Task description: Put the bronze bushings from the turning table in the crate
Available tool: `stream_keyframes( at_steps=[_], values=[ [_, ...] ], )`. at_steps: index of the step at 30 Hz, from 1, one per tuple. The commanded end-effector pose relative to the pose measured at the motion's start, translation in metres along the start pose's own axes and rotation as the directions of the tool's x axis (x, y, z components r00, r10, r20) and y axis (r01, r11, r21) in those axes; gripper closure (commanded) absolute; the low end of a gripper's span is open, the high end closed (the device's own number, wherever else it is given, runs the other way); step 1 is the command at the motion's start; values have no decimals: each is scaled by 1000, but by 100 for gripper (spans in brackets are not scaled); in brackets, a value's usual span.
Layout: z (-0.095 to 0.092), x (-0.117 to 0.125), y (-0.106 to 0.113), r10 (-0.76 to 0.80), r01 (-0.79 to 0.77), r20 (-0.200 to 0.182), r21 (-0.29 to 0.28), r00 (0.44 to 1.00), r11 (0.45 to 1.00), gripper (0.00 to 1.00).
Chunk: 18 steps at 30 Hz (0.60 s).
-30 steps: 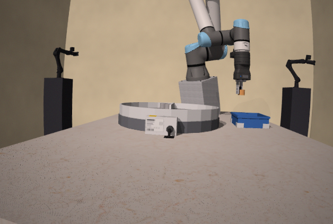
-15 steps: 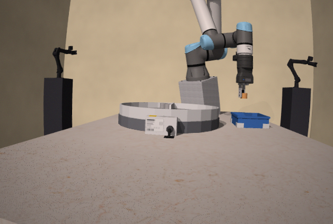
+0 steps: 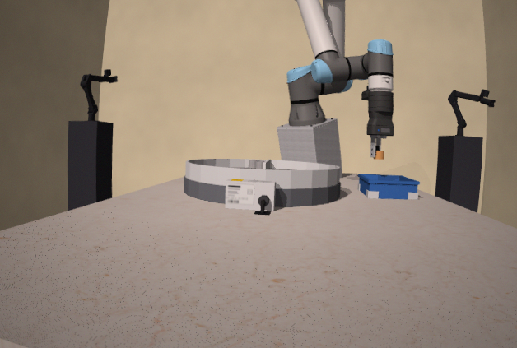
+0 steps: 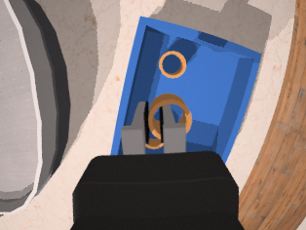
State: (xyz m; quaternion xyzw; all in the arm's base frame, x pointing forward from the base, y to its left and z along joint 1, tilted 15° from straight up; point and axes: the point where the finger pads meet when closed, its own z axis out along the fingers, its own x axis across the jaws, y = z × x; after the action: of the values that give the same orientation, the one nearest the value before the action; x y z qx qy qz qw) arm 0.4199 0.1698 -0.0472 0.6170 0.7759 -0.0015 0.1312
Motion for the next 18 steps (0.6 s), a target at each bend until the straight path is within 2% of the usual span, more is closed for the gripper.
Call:
stream_keyframes(
  at_steps=[1, 12, 17, 18],
  values=[
    [18, 1, 1, 2, -2, 1, 2, 1000, 1000, 100],
    [18, 1, 1, 2, -2, 1, 2, 1000, 1000, 100],
    [43, 2, 3, 5, -5, 3, 5, 1000, 1000, 100],
    [43, 2, 3, 5, -5, 3, 5, 1000, 1000, 100]
  ],
)
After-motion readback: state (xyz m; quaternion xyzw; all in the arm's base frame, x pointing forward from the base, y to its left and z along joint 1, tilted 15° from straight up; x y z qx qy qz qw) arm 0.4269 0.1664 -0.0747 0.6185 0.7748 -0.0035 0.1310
